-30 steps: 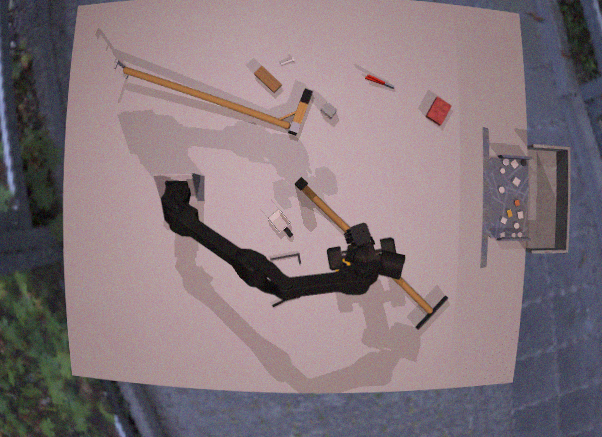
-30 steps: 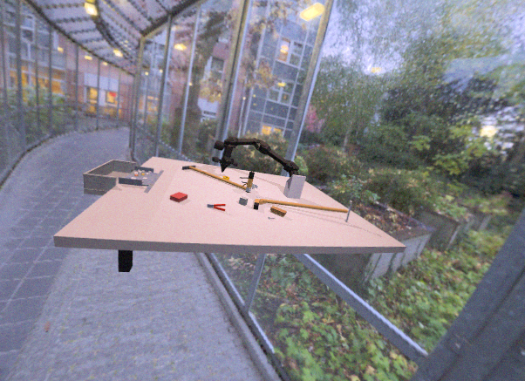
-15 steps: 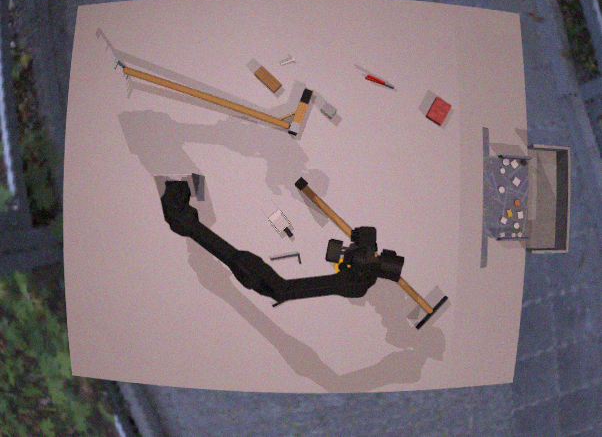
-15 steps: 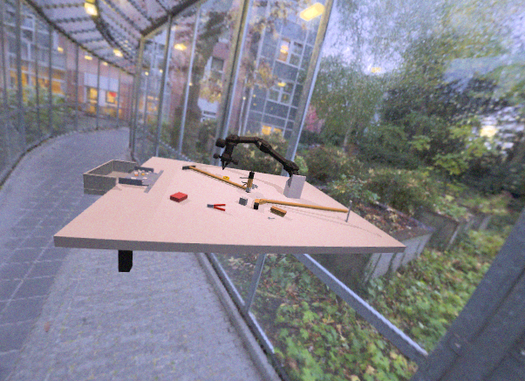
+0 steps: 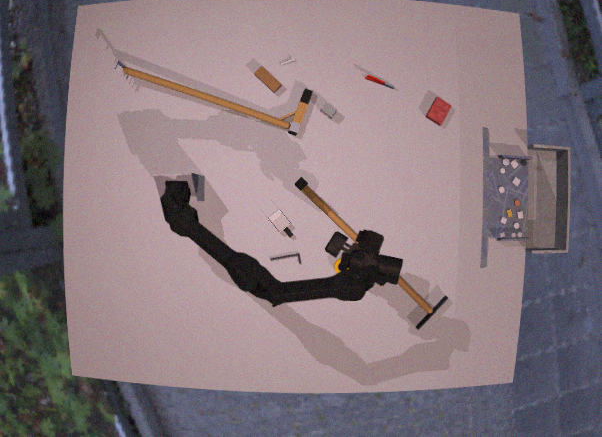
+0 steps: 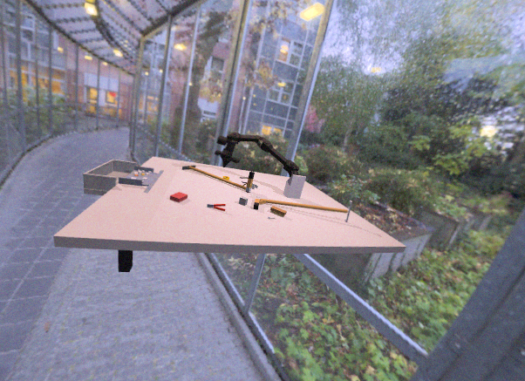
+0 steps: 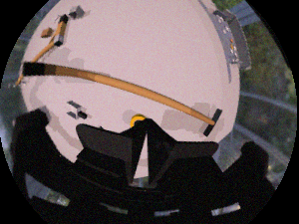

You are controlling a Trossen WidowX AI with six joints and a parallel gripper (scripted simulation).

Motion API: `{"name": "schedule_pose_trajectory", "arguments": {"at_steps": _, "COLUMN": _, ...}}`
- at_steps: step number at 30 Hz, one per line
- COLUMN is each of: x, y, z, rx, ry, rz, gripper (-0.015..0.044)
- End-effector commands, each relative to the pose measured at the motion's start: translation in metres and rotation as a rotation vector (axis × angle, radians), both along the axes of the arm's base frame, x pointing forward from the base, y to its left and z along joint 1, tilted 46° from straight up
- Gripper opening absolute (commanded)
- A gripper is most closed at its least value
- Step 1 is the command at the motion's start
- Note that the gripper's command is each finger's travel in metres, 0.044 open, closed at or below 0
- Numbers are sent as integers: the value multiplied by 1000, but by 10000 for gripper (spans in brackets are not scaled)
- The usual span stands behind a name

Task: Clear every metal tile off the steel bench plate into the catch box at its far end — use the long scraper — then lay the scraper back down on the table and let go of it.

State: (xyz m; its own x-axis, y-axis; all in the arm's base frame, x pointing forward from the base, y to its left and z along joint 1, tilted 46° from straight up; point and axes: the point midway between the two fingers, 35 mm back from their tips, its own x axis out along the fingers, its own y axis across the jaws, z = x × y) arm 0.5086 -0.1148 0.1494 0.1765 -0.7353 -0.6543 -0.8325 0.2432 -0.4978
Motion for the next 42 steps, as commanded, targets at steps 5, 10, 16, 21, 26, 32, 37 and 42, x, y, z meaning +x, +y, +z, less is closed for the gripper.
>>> {"name": "schedule_pose_trajectory", "arguments": {"at_steps": 5, "x": -5, "y": 5, "z": 7, "rx": 27, "ry": -142, "rz": -121, "gripper": 0}}
{"name": "schedule_pose_trajectory", "arguments": {"at_steps": 10, "x": -7, "y": 8, "z": 12, "rx": 47, "ry": -236, "rz": -195, "gripper": 0}}
{"name": "schedule_pose_trajectory", "arguments": {"at_steps": 16, "x": -9, "y": 11, "z": 18, "rx": 73, "ry": -350, "rz": -285, "gripper": 0}}
{"name": "schedule_pose_trajectory", "arguments": {"at_steps": 21, "x": -11, "y": 14, "z": 22, "rx": 95, "ry": -445, "rz": -359, "gripper": 0}}
{"name": "schedule_pose_trajectory", "arguments": {"at_steps": 26, "x": -13, "y": 17, "z": 27, "rx": 118, "ry": -540, "rz": -434, "gripper": 0}}
{"name": "schedule_pose_trajectory", "arguments": {"at_steps": 32, "x": -16, "y": 21, "z": 33, "rx": 147, "ry": -654, "rz": -523, "gripper": 0}}
{"name": "schedule_pose_trajectory", "arguments": {"at_steps": 37, "x": -18, "y": 23, "z": 37, "rx": 172, "ry": -749, "rz": -597, "gripper": 0}}
{"name": "schedule_pose_trajectory", "arguments": {"at_steps": 42, "x": -20, "y": 26, "z": 42, "rx": 199, "ry": -843, "rz": -671, "gripper": 0}}
